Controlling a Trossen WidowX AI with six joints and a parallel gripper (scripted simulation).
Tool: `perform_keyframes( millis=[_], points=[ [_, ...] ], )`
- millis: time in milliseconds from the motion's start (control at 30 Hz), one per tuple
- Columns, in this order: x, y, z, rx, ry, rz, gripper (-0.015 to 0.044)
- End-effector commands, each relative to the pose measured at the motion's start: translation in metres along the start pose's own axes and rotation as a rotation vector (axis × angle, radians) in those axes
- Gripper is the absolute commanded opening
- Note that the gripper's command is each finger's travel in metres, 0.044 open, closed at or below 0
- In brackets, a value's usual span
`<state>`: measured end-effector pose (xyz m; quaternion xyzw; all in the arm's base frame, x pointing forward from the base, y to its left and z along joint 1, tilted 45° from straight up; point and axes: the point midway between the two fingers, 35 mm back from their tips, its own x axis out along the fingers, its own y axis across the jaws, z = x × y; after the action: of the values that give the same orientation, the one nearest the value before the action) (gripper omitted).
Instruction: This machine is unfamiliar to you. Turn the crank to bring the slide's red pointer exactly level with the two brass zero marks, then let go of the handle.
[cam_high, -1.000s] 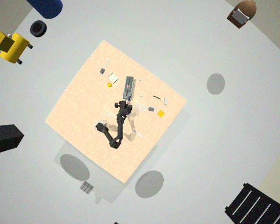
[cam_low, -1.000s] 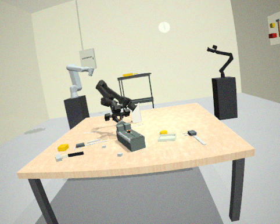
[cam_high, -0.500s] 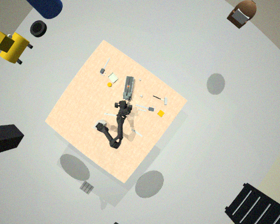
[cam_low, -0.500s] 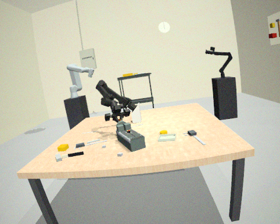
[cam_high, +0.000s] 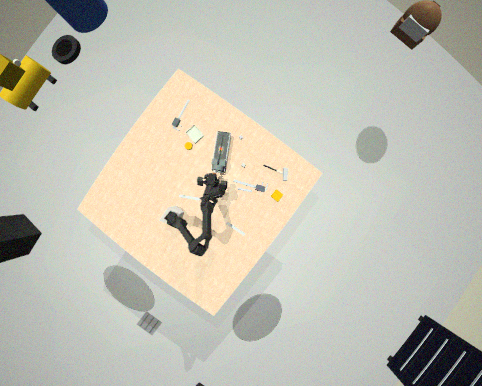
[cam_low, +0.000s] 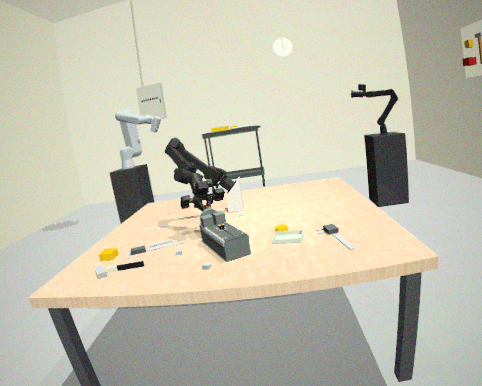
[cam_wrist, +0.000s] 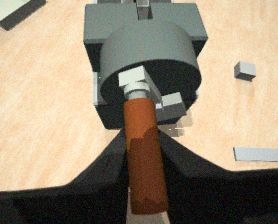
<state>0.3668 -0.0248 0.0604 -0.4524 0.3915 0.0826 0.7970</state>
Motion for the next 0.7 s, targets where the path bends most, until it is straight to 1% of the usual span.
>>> perform_keyframes(
  millis=[0, 667],
  points=[
    [0.0028, 0.0083, -0.0028, -0.004, 0.007, 0.024, 0.0],
    [0.0039, 0.0096, -0.0038, -0.004, 0.008, 0.024, 0.0]
  ],
)
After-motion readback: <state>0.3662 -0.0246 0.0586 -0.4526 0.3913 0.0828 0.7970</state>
